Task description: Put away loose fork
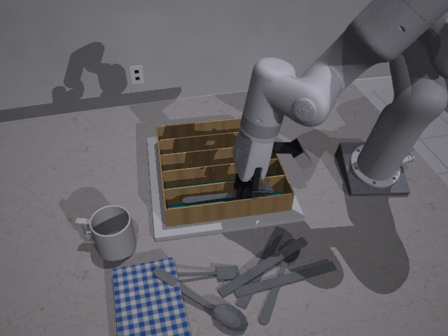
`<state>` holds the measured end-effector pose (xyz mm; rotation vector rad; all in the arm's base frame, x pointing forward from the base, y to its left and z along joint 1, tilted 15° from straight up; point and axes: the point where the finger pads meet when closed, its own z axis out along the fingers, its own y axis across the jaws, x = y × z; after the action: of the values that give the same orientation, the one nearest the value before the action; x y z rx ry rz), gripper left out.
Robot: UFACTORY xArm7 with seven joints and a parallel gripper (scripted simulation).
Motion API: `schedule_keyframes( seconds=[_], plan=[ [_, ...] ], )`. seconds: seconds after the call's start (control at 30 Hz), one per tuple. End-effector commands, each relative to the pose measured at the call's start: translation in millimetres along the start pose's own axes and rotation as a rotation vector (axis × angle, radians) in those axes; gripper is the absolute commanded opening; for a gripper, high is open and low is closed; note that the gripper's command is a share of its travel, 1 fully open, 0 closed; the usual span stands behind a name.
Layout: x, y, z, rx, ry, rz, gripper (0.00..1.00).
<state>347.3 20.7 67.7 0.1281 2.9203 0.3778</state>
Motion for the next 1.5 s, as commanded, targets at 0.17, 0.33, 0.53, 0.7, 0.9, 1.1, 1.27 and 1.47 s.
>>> schedule_keyframes(
  seconds=[0.17, 0.33, 0.53, 0.7, 0.9, 1.1, 1.27, 1.47],
  plan=[
    [-1, 0, 13, -0.002, -0.007, -0.001, 0.03],
    [0, 0, 17, -0.002, -0.007, -0.001, 0.03],
    [0, 0, 19, -0.002, -0.007, -0.001, 0.03],
    [0, 0, 20, -0.002, -0.007, -0.001, 0.03],
    [0, 0, 20, -0.002, -0.007, -0.001, 0.03],
    [0, 0, 20, -0.002, -0.007, -0.001, 0.03],
    [0, 0, 20, -0.002, -0.007, -0.001, 0.03],
    [0, 0, 20, -0.002, -0.007, -0.001, 0.03]
  ],
)
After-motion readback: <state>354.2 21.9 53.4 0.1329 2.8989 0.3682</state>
